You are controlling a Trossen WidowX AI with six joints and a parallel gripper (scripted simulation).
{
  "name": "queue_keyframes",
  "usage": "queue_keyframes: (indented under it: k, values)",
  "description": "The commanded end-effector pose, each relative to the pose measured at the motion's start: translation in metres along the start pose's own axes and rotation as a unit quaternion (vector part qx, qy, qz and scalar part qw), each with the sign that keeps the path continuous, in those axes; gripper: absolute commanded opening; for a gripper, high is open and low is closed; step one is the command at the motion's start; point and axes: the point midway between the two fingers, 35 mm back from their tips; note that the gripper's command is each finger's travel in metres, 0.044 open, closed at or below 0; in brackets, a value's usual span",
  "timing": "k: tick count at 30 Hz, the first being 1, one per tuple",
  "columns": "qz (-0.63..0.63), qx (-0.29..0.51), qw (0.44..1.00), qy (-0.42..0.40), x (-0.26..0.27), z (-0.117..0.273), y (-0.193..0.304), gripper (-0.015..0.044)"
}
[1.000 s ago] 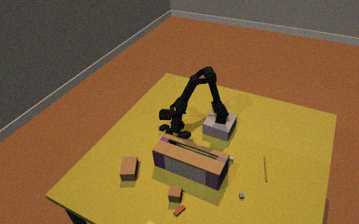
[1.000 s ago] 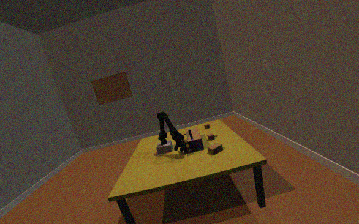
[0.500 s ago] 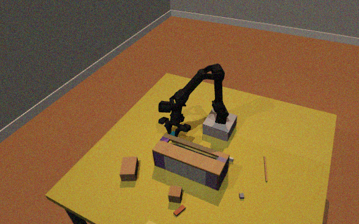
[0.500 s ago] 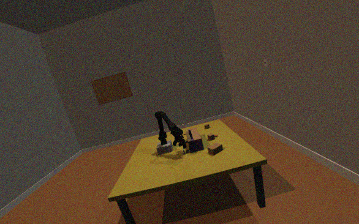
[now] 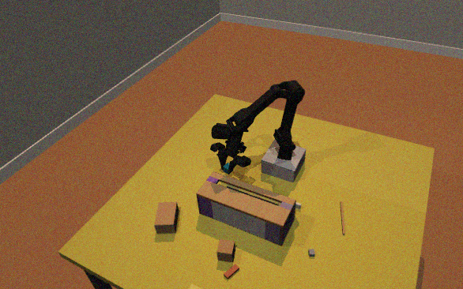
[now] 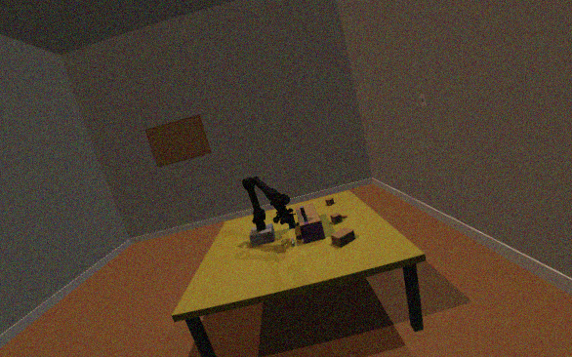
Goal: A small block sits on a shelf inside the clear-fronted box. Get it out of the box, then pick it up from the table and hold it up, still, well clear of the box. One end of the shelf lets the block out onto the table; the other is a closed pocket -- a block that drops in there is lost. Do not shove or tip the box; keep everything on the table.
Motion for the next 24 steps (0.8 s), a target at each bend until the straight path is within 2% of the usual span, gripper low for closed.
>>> queue_keyframes:
  k: [1, 16, 24]
  values:
    - [-0.035, -0.001, 0.999, -0.016, -0.009, 0.013, 0.000, 0.0000]
    - [-0.154, 0.029, 0.986, -0.058, -0.042, 0.058, 0.003, 0.0000]
    - [-0.159, 0.031, 0.985, -0.059, -0.043, 0.060, 0.002, 0.0000]
Point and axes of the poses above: the point midway between the two fingers, 35 mm back from their tips, its own z axis back along the fingers, its own x axis across the jaws, y = z × x, and after that the axes turned 5 degrees about z, right-handed
